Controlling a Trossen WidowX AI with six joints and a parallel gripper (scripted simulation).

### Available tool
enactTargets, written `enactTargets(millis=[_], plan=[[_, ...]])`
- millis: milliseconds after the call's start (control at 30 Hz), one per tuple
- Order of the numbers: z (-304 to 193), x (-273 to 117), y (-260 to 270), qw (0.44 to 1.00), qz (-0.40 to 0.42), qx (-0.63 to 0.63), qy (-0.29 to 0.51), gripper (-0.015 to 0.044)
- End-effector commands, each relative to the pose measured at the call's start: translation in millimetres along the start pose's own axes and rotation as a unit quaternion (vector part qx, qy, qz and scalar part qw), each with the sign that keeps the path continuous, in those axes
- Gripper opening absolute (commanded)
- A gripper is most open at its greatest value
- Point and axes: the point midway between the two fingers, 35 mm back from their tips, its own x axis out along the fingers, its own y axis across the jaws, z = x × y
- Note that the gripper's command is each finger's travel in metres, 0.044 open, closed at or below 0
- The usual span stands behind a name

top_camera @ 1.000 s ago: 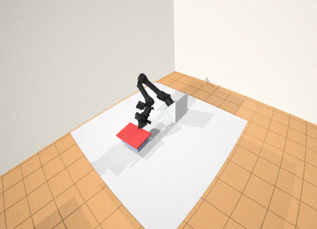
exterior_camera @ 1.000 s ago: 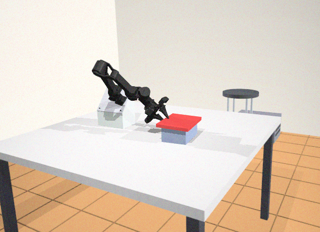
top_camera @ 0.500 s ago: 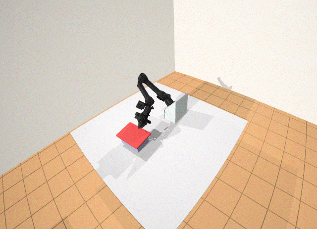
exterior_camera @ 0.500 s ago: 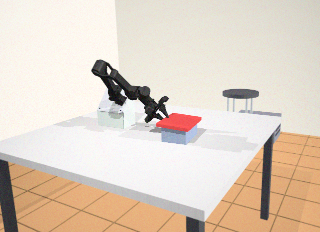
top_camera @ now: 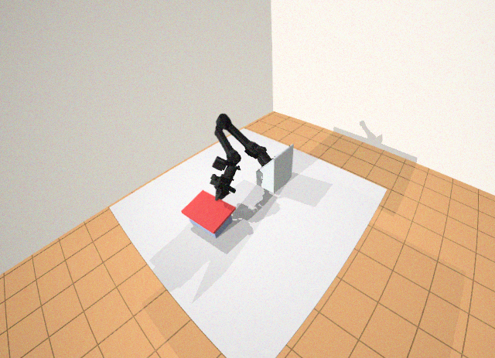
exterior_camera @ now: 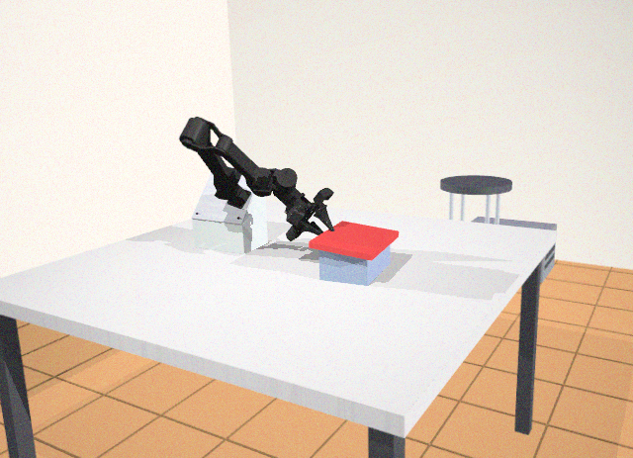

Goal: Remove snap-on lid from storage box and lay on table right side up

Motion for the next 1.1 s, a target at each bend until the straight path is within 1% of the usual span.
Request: enactTargets(millis=[0, 1067], plan=[[0.0, -1.1, 1.5, 1.0, 0.001, 0.002, -0.001, 0.0], [0.1, 1.8, 1.9, 1.0, 0.0, 0.0, 0.0, 0.0]])
